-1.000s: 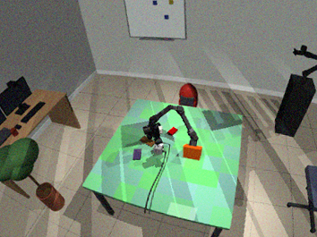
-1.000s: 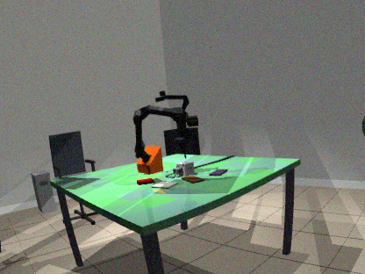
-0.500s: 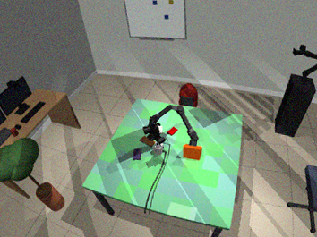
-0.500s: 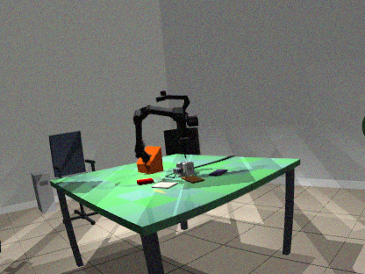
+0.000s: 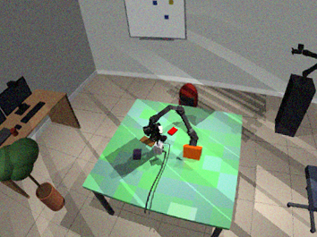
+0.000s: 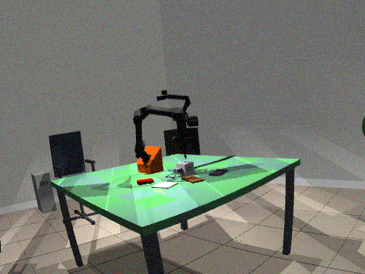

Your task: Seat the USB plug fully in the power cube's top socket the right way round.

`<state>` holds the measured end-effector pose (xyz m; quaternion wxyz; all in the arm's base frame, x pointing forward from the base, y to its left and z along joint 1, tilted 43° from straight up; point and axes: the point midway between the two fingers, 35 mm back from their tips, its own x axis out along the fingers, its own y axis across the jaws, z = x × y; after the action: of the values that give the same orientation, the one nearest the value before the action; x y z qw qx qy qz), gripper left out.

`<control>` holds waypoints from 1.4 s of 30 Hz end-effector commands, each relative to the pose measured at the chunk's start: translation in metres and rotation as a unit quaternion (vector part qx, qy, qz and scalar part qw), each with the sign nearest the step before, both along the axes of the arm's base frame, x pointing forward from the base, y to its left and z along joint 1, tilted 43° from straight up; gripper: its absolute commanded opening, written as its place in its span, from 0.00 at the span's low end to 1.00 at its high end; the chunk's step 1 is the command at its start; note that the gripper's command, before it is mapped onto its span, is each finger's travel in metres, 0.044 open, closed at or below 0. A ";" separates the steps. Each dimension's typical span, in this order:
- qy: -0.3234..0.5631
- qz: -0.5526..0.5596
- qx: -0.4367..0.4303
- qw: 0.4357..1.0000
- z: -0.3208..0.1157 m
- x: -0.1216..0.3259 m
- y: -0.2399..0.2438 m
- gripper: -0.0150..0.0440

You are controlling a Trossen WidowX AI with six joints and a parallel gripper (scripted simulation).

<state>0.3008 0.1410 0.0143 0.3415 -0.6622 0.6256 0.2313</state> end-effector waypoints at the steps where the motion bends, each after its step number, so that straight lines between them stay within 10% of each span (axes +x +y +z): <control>1: 0.033 0.035 -0.005 0.999 0.000 0.000 0.000 0.25; 42: 0.084 0.093 -0.019 0.992 -0.001 0.000 -0.003 0.25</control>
<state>0.3007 0.1398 0.0136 0.2529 -0.7003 0.5917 0.3091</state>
